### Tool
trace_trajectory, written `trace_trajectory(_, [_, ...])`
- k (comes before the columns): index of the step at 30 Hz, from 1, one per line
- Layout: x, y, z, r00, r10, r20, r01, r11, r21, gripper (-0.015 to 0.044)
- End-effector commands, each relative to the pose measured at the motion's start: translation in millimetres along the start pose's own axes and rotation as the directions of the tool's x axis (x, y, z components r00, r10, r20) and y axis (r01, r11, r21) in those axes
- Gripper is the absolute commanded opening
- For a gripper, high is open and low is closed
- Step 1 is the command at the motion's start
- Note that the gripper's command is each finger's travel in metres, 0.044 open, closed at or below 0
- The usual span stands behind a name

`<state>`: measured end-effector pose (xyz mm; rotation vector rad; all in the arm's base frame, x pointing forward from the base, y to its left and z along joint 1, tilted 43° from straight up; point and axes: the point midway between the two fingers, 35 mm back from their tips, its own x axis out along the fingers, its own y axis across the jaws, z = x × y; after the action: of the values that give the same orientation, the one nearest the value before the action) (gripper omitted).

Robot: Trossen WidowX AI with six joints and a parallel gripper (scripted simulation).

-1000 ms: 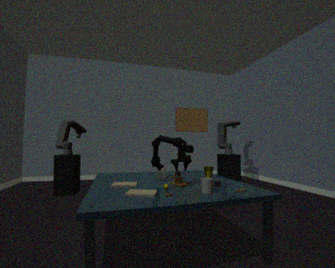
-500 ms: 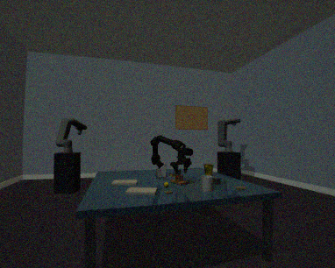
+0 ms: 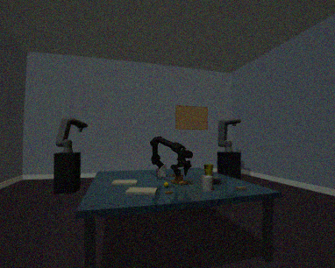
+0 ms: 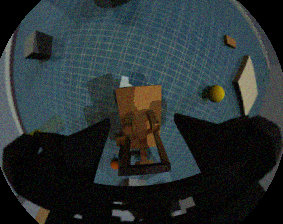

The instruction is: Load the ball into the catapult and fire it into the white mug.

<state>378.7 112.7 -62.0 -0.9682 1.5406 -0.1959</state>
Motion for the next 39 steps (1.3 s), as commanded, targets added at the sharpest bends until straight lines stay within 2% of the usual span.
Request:
trace_trajectory(1, [9, 2, -1, 1.000, -0.005, -0.004, 0.005, 1.000, -0.012, 0.0440])
trace_trajectory(18, [30, 1, -3, 1.000, -0.007, -0.005, 0.007, 1.000, -0.011, 0.0440])
trace_trajectory(29, [27, -1, -1, 1.000, -0.002, -0.002, 0.002, 1.000, 0.000, 0.0151])
trace_trajectory(35, [27, -1, -1, 1.000, -0.002, -0.002, 0.002, 1.000, 0.000, 0.0111])
trace_trajectory(37, [16, 0, -1, 1.000, -0.001, -0.002, 0.001, 1.000, 0.000, 0.0059])
trace_trajectory(39, [-11, 1, -1, 1.000, 0.002, -0.002, -0.002, 1.000, 0.000, 0.0006])
